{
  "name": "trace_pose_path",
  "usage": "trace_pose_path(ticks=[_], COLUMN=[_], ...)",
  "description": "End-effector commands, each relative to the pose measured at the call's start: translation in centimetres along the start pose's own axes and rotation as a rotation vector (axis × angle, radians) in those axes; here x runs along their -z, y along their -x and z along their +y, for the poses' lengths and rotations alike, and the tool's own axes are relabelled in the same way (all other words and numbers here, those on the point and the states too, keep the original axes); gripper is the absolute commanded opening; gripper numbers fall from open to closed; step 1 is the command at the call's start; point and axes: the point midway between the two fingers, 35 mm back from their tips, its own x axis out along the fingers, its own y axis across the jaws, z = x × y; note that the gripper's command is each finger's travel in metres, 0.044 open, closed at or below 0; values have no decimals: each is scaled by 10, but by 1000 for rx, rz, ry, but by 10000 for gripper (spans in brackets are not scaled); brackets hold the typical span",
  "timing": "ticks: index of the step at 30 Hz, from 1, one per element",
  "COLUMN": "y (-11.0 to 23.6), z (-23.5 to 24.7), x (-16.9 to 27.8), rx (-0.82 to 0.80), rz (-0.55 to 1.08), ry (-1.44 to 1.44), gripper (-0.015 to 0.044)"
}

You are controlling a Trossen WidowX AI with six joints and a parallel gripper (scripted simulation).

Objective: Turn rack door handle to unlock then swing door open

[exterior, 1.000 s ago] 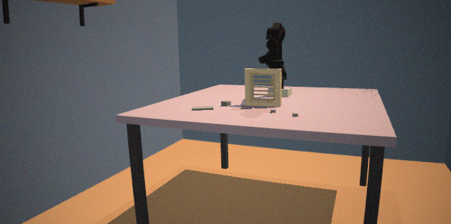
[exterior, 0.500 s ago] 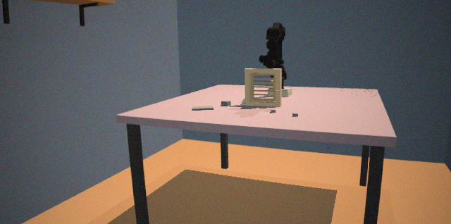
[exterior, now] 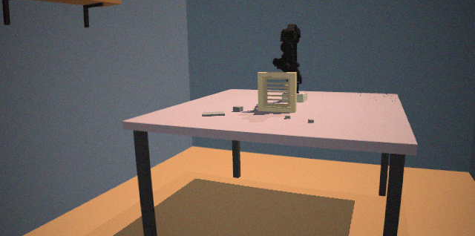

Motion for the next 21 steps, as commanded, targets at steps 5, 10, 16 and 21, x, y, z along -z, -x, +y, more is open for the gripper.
trace_pose_path(ticks=[5, 10, 16, 21], y=[-1, -1, 0, 0], z=[0, 0, -3, -6], x=[0, 0, -3, -5], rx=[-1, -1, 0, 0], rz=[-3, -3, -3, -3], ry=[-1, 2, 109, 212], gripper=[31, 22, 22, 22])
